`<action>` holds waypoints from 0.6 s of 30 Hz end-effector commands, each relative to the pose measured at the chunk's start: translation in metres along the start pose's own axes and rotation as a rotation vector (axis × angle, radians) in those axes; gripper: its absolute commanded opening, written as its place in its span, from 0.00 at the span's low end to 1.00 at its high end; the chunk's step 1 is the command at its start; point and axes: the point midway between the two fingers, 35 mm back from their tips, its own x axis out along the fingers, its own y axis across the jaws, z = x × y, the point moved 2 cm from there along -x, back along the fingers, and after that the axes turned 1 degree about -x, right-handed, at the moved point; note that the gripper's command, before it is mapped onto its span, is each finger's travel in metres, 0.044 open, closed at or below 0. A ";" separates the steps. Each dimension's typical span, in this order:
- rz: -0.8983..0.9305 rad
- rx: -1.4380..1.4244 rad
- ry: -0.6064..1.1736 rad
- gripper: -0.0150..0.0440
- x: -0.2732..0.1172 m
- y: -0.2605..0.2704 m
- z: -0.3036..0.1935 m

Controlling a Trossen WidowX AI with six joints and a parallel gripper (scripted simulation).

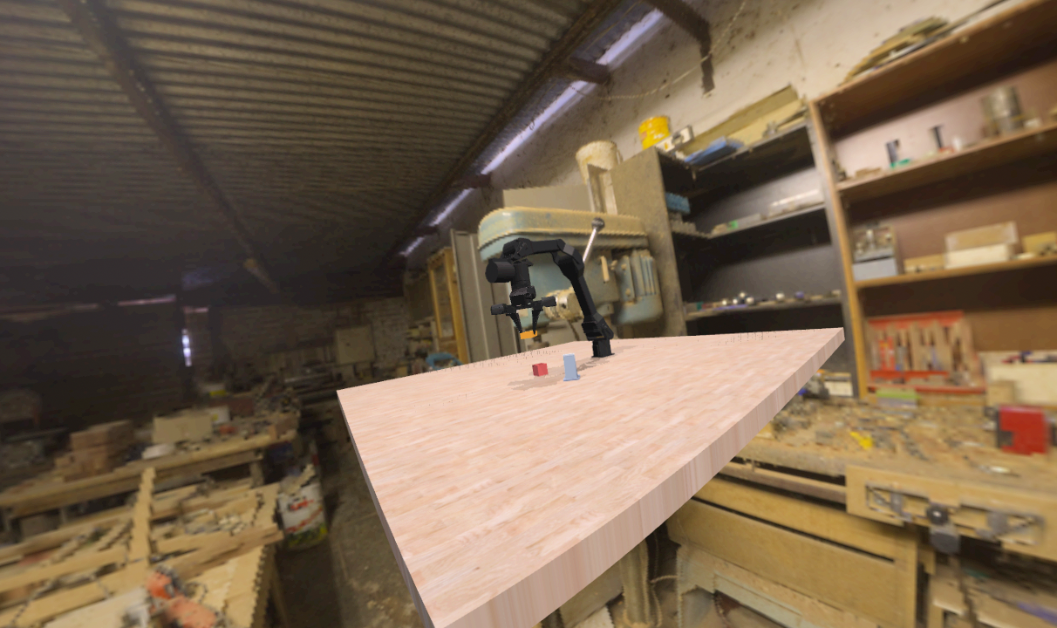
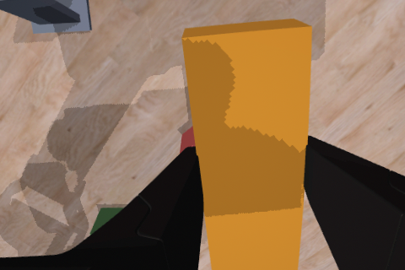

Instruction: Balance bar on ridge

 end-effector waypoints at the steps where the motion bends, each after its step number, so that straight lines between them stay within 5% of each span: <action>1: 0.001 0.013 0.004 0.25 0.001 0.008 0.011; 18: 0.005 0.050 0.000 0.25 0.002 0.053 0.056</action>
